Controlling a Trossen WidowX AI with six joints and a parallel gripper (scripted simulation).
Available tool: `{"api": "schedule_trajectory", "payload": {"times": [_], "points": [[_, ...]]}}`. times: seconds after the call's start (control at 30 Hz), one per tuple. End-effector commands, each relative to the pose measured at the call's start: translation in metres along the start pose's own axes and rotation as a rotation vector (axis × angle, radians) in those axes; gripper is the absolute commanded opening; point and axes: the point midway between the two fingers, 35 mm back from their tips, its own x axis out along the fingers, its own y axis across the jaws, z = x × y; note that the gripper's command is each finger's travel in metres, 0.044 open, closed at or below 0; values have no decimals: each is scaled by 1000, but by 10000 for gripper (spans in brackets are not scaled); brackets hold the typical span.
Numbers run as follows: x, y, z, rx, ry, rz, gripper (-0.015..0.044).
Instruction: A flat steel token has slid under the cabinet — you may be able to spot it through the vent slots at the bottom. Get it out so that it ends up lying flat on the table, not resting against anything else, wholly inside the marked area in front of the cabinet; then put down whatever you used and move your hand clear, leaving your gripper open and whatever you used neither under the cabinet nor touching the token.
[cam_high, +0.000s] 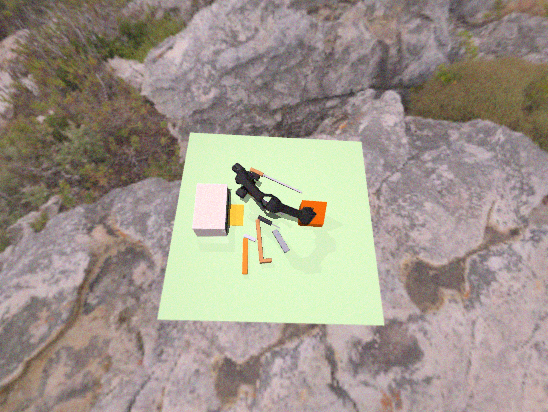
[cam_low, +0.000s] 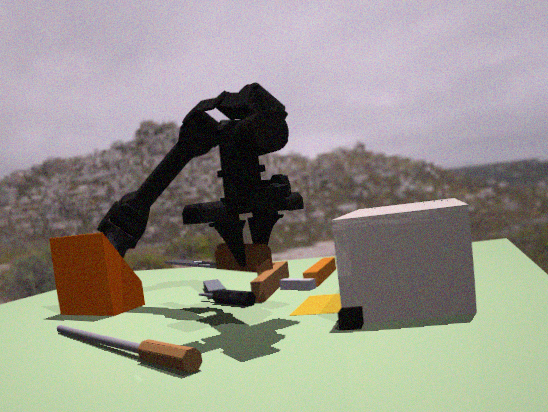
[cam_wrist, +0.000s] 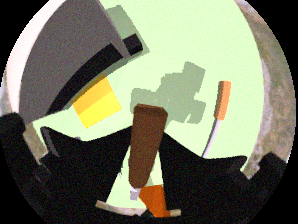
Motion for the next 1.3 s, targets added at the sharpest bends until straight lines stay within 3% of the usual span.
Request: {"api": "schedule_trajectory", "payload": {"times": [0.0, 0.53, 1.27], "points": [[-15, 0, 0, -4, -10, -5, 0], [-47, 5, -2, -4, -10, -6, 0], [-50, -37, -10, -3, -11, -8, 0]]}}
